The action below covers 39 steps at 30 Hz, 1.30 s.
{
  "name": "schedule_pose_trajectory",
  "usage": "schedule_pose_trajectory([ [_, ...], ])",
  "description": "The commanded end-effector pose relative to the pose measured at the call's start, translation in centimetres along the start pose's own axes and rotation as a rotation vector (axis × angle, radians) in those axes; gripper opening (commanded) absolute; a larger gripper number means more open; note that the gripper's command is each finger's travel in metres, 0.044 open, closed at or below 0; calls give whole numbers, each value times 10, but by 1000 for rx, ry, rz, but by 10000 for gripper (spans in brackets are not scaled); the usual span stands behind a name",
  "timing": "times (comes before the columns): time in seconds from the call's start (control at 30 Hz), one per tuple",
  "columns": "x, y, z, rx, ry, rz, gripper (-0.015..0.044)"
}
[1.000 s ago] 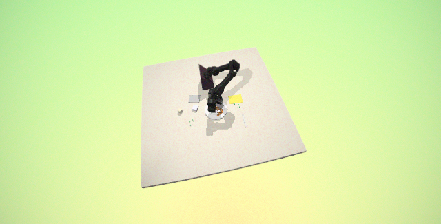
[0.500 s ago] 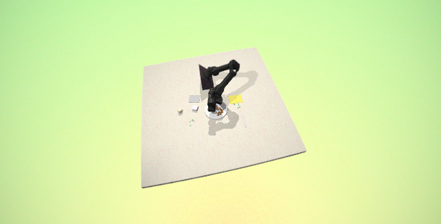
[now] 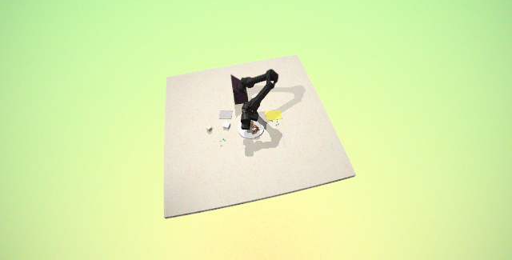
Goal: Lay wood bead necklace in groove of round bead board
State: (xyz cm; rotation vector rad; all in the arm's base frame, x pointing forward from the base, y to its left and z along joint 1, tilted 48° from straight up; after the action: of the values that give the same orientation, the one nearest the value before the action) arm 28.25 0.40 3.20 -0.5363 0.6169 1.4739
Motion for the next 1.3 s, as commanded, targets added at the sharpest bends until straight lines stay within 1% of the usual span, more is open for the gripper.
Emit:
schedule_pose_trajectory([
  [0.0,0,0,0,-1,0,0,0],
  [0.33,-6,3,0,6,-4,-1,0],
  [0.8,-6,44,10,8,-4,1,0],
  [1.27,3,44,10,8,-4,1,0],
])
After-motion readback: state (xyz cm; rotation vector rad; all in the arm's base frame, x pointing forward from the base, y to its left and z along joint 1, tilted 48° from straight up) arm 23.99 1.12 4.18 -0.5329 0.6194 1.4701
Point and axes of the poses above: the point midway between the two fingers, 35 mm back from their tips, its own x axis out along the fingers, its own y axis across the jaws, z = x × y, the point moved 10 cm from there along -x, back along the fingers, and after that the axes turned 10 degrees about -x, right-handed, at the moved point
